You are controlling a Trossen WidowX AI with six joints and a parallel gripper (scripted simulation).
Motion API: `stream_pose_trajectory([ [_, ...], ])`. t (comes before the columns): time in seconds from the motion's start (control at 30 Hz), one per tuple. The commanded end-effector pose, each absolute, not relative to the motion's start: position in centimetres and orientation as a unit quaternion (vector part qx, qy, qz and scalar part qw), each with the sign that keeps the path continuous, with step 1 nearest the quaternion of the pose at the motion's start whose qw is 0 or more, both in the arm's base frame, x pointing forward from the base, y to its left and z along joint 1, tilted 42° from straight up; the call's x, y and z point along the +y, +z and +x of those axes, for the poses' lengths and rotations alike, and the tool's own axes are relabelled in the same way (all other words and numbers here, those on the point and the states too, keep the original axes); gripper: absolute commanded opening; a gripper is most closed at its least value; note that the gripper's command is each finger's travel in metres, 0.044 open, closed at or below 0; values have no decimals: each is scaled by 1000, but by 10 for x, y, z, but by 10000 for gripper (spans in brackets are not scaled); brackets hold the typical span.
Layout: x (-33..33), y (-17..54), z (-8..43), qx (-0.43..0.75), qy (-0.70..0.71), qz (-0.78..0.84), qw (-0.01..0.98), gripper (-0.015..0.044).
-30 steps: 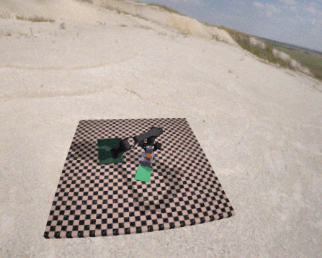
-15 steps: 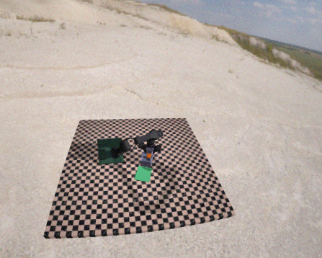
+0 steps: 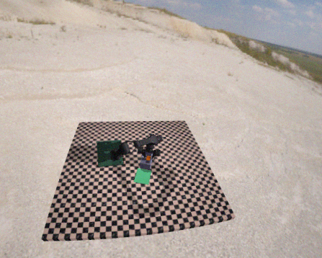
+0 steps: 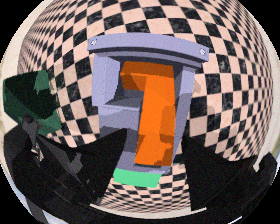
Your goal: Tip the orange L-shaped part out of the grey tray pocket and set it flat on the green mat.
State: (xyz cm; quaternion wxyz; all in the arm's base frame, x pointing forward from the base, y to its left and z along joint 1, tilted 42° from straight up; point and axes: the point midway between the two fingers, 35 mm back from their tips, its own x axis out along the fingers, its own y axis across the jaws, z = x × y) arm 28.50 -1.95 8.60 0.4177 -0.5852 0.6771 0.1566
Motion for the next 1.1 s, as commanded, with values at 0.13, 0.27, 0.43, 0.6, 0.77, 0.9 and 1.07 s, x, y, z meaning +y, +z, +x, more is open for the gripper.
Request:
stream_pose_trajectory([
  [0.13,-19,86,285,677,156,-585,418,122],
  [0.27,-19,86,285,677,156,-585,418,96],
  [0.43,-19,86,285,677,156,-585,418,62],
  [0.6,-19,86,285,677,156,-585,418,0],
  [0.77,-18,88,285,677,157,-585,418,0],
  [0.9,-15,91,285,677,157,-586,417,0],
  [1.07,-9,97,284,677,157,-586,416,0],
])
